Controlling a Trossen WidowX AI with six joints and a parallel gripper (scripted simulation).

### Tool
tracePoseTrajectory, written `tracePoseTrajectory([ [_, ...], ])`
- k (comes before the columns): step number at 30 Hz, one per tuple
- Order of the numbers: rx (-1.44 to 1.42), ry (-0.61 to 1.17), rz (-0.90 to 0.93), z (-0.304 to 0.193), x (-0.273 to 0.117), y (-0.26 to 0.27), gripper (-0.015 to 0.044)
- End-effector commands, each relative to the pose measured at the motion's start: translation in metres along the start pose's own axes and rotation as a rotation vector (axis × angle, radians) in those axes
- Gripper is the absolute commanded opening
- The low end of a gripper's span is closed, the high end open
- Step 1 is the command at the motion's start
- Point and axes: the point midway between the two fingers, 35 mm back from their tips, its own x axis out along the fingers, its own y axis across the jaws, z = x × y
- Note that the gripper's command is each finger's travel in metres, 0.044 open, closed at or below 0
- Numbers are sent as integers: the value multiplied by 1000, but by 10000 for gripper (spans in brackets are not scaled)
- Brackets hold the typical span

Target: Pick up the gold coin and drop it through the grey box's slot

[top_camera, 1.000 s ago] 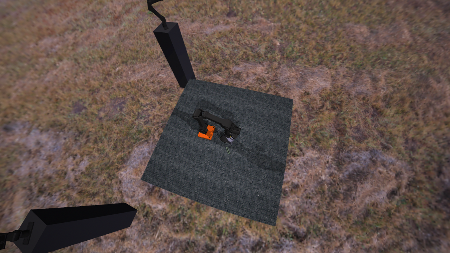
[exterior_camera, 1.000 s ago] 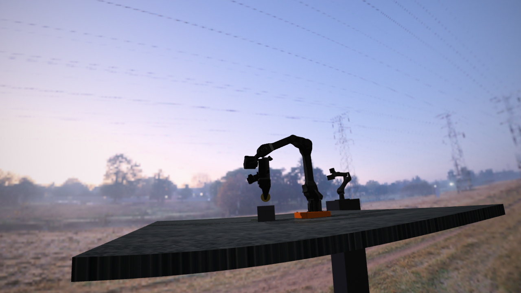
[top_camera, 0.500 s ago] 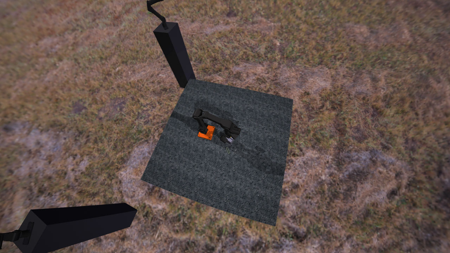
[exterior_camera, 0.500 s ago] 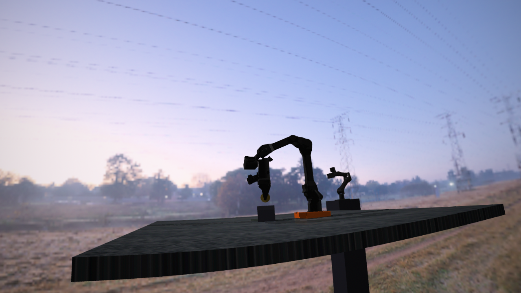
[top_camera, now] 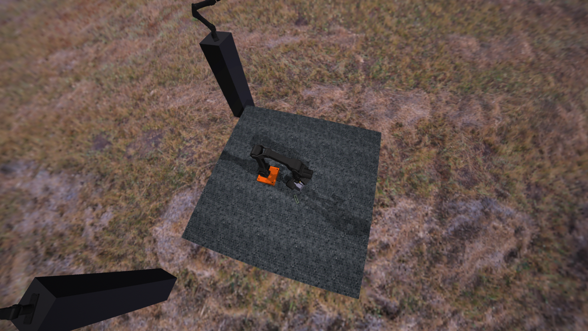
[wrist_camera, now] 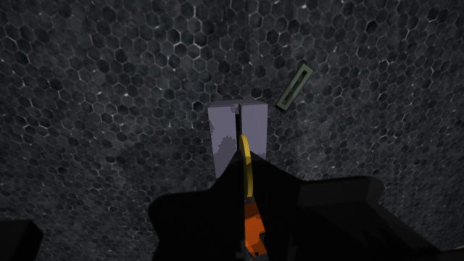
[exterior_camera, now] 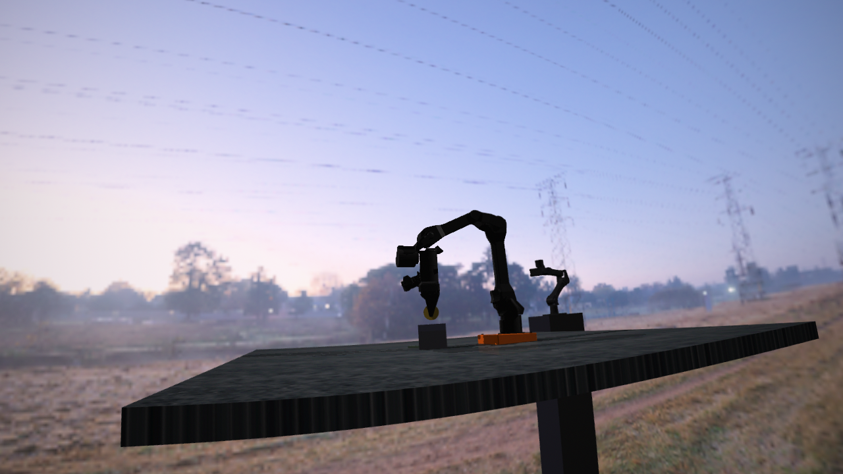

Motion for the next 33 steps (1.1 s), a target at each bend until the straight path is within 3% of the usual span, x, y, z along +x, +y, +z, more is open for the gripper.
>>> tracePoseTrajectory([
  [1, 7, 3, -1, 0, 3, 0, 0],
  [33, -3, 3, -1, -1, 11, 0, 0],
])
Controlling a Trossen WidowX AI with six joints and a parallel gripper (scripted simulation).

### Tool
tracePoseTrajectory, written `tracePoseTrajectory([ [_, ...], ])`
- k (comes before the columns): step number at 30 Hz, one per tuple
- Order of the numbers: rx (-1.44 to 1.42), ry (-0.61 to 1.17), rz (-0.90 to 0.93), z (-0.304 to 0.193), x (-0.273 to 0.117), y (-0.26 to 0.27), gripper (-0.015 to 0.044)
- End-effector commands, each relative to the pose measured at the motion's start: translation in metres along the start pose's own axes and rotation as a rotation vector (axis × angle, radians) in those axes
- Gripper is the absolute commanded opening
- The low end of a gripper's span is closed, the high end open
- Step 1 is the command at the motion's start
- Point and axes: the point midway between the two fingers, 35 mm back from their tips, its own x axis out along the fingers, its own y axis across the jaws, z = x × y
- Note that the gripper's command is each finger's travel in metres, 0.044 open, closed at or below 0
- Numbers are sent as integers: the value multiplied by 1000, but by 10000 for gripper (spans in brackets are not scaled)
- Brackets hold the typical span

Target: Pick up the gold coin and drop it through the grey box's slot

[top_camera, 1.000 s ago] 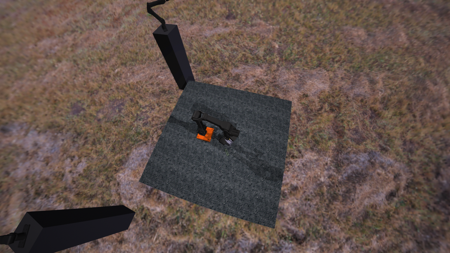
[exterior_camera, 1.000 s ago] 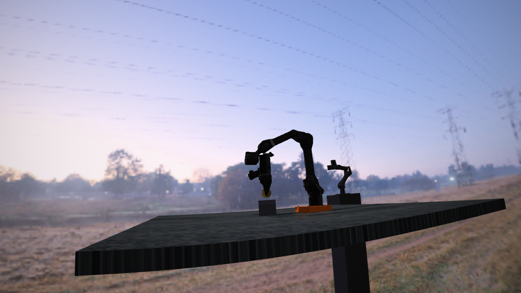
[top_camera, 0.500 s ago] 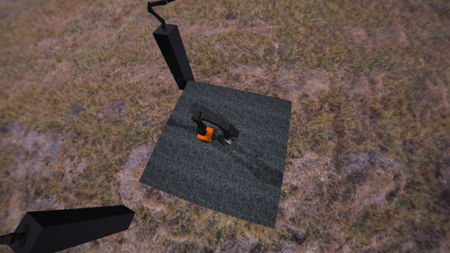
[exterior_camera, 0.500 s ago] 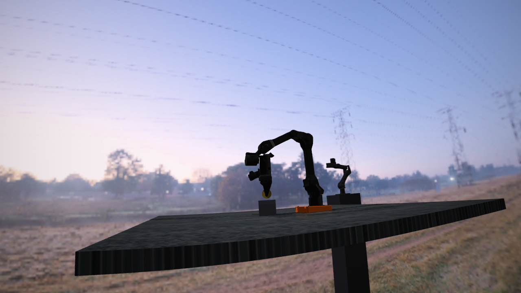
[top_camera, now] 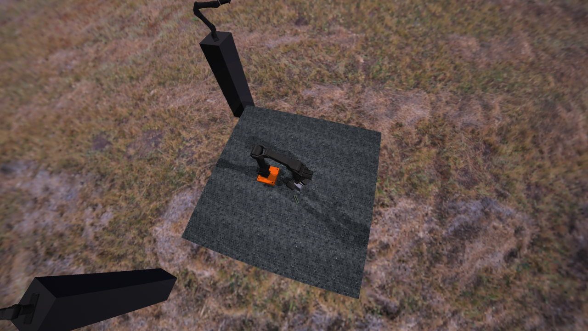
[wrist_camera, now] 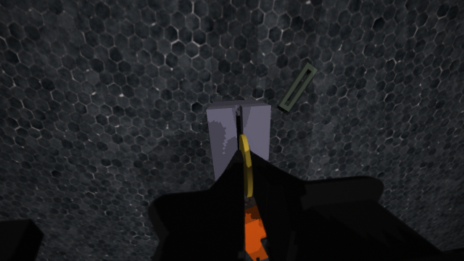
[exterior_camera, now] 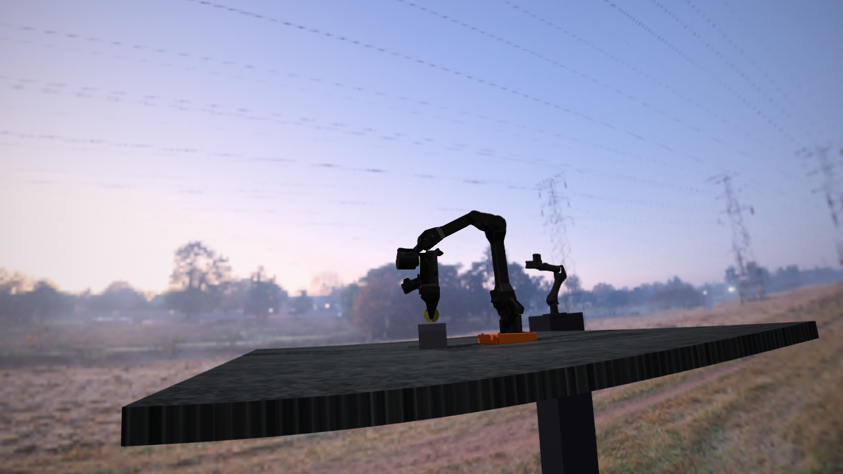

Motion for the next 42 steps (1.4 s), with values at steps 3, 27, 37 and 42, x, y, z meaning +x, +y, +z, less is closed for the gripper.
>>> tracePoseTrajectory([
  [3, 0, 0, 0, 0, 0, 0, 26],
  [27, 0, 1, 0, 0, -27, 0, 423],
  [37, 0, 3, 0, -4, -61, -1, 440],
  [42, 0, 3, 0, -4, -61, -1, 440],
])
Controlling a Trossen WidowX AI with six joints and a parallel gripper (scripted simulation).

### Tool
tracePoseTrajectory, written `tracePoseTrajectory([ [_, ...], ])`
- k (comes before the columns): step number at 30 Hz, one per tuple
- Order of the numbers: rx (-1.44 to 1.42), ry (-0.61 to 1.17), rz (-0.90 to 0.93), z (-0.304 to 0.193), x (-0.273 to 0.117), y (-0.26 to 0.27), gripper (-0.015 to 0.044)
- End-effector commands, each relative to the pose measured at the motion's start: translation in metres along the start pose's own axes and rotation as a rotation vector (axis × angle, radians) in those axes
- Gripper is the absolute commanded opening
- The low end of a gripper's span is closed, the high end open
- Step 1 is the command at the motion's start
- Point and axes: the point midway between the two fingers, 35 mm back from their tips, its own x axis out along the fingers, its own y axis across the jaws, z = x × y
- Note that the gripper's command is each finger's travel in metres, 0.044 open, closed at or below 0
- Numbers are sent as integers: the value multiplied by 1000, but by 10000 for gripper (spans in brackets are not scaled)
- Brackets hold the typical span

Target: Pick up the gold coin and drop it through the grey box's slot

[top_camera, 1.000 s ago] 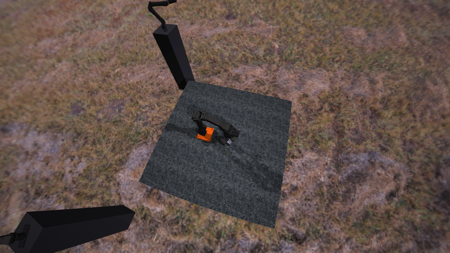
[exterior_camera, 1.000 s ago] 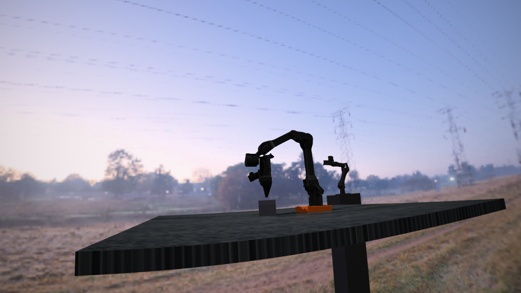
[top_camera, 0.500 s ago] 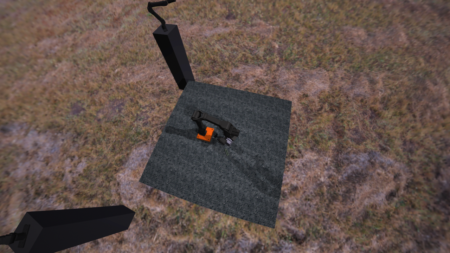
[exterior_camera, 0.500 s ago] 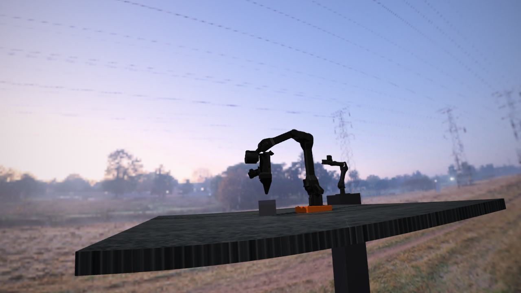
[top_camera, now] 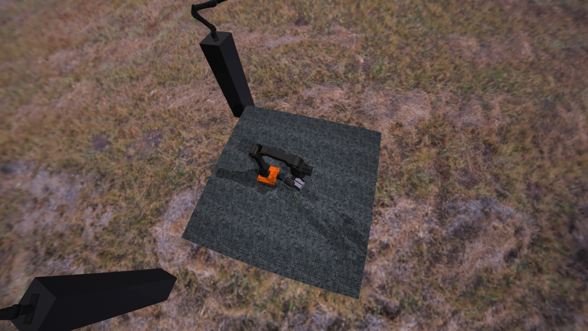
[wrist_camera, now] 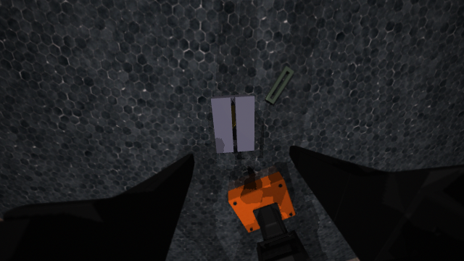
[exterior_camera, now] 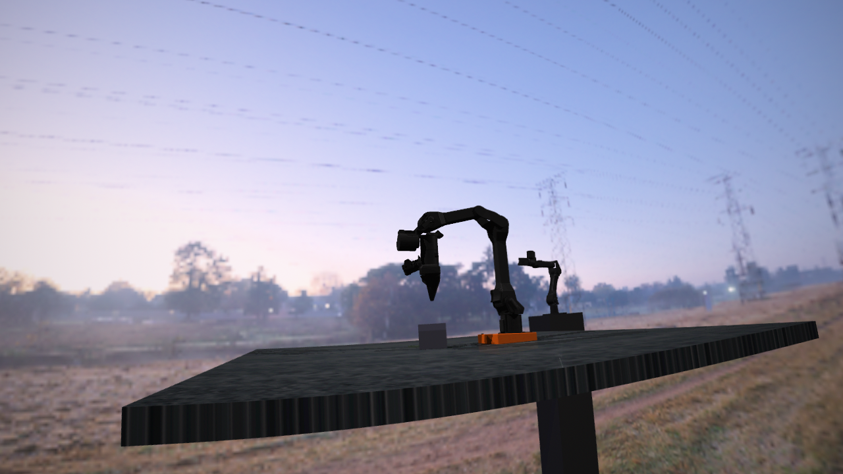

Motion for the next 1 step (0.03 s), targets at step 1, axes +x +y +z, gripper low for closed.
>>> tracePoseTrajectory([
  [1, 3, -1, 1, 0, -2, 0, 440],
])
